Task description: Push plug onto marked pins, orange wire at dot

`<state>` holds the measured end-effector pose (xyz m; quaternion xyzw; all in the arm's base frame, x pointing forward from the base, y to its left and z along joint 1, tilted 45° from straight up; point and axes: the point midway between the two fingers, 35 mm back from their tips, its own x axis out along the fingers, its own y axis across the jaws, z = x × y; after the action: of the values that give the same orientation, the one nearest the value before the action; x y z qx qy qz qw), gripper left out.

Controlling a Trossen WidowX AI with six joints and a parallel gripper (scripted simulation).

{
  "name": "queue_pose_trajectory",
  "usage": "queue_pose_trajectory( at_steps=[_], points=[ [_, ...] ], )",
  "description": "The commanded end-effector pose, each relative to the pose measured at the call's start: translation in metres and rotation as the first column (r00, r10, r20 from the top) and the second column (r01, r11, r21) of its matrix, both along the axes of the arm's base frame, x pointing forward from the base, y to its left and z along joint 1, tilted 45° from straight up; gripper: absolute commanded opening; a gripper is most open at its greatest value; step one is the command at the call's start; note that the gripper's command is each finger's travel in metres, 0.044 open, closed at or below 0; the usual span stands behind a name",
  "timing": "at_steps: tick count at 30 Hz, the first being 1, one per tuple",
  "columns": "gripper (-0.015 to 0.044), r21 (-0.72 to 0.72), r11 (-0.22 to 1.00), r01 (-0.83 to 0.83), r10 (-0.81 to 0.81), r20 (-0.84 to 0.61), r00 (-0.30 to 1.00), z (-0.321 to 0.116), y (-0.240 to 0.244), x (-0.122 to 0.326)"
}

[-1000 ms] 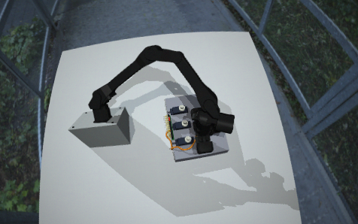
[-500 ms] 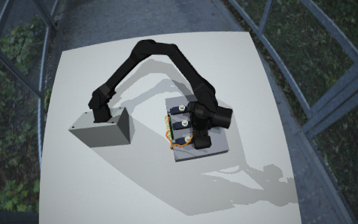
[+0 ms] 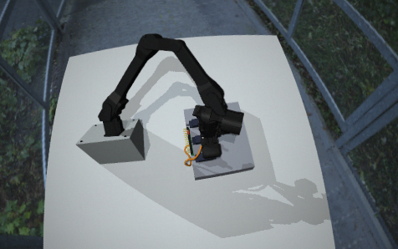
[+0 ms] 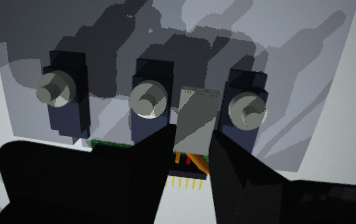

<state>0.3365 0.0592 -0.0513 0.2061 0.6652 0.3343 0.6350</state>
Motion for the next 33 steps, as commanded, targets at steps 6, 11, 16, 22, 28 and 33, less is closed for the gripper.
queue_pose_trajectory(
  at_steps=[6,11,16,22,28,33],
  points=[
    [0.0000,-0.003,1.000,-0.006,0.006,0.007,1.000,0.012,0.004,-0.030],
    [0.0000,-0.003,1.000,-0.007,0.007,0.007,1.000,0.017,0.007,-0.048],
    [0.0000,-0.002,1.000,-0.009,0.009,0.008,1.000,0.021,0.010,-0.067],
    [0.0000,-0.002,1.000,-0.010,0.010,0.008,1.000,0.026,0.013,-0.090],
    [0.0000,-0.001,1.000,-0.012,0.012,0.008,1.000,0.029,0.017,-0.114],
    [0.0000,-0.001,1.000,-0.013,0.013,0.008,1.000,0.030,0.020,-0.135]
  ],
)
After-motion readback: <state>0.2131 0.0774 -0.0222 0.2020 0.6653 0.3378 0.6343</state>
